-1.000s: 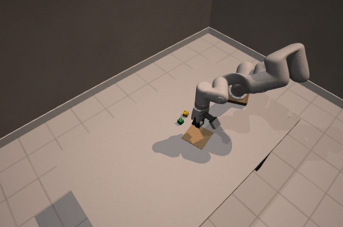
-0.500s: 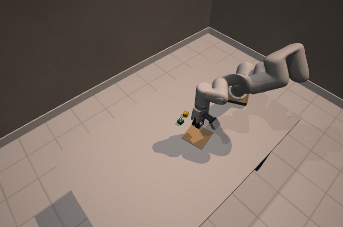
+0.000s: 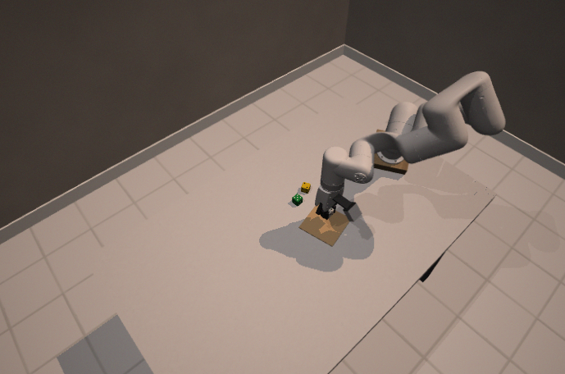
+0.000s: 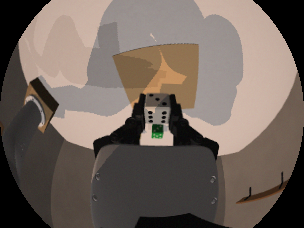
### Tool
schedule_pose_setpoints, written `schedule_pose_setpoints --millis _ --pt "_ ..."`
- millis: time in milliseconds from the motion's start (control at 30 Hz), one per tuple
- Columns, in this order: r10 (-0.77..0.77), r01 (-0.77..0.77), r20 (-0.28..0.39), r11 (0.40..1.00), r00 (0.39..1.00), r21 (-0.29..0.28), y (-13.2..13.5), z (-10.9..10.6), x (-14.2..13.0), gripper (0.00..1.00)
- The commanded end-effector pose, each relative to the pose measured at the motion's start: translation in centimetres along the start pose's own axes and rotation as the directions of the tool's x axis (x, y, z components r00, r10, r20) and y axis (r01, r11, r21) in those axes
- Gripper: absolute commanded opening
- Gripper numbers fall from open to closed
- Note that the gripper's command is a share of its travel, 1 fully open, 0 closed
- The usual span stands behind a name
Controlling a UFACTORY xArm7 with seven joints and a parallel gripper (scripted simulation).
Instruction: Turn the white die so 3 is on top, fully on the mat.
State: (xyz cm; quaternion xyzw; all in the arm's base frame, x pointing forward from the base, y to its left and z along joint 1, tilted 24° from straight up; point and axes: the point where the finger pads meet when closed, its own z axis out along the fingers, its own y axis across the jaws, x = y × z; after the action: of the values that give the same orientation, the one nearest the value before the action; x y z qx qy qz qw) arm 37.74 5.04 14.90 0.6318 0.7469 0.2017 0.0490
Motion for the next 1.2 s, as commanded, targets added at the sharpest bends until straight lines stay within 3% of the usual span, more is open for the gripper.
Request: schedule_pose_setpoints --millis 0,367,1167 --pt "0.000 0.000 0.001 1.000 1.000 -0.004 0.4 2.5 -0.2 0.27" --pt "0.000 0.000 0.001 1.000 1.000 -0.004 0.4 4.5 -0.2 0.27" --pt "0.000 0.000 0.001 1.000 1.000 -0.004 0.4 4.6 -0.2 0.27"
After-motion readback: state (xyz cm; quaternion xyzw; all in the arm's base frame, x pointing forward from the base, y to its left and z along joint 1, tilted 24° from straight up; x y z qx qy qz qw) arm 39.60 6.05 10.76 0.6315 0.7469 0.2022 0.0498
